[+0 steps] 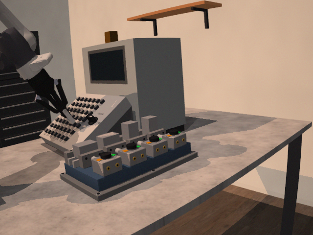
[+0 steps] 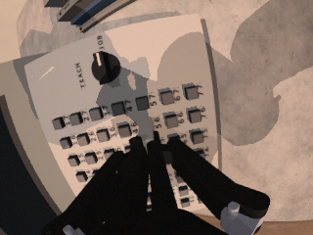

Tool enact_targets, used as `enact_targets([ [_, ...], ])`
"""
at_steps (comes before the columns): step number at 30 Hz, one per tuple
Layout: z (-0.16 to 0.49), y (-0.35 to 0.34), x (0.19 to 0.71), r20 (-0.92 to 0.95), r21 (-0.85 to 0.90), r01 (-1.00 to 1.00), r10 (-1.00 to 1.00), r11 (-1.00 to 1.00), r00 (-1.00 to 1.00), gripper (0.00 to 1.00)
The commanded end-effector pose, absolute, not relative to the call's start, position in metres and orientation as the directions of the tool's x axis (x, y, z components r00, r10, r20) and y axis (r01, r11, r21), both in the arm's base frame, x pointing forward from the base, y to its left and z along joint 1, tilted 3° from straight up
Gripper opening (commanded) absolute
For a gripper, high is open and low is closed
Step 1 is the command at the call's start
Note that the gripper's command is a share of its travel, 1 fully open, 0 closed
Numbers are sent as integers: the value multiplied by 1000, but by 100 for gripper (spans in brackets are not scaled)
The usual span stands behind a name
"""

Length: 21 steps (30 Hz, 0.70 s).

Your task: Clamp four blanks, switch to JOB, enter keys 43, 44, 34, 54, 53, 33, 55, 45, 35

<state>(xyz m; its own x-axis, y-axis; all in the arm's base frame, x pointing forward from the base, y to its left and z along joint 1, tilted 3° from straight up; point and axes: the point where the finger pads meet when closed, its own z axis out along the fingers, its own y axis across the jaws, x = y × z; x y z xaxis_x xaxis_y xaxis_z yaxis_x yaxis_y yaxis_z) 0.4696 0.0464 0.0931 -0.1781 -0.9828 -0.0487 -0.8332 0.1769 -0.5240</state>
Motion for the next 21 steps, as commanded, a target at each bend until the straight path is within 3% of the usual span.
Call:
enact_targets([
  [1,92,49,472,-59,-524,-831,-981,186,-183,0],
  [21,84,48,477,-59,-524,-831,-981,186,-183,0],
])
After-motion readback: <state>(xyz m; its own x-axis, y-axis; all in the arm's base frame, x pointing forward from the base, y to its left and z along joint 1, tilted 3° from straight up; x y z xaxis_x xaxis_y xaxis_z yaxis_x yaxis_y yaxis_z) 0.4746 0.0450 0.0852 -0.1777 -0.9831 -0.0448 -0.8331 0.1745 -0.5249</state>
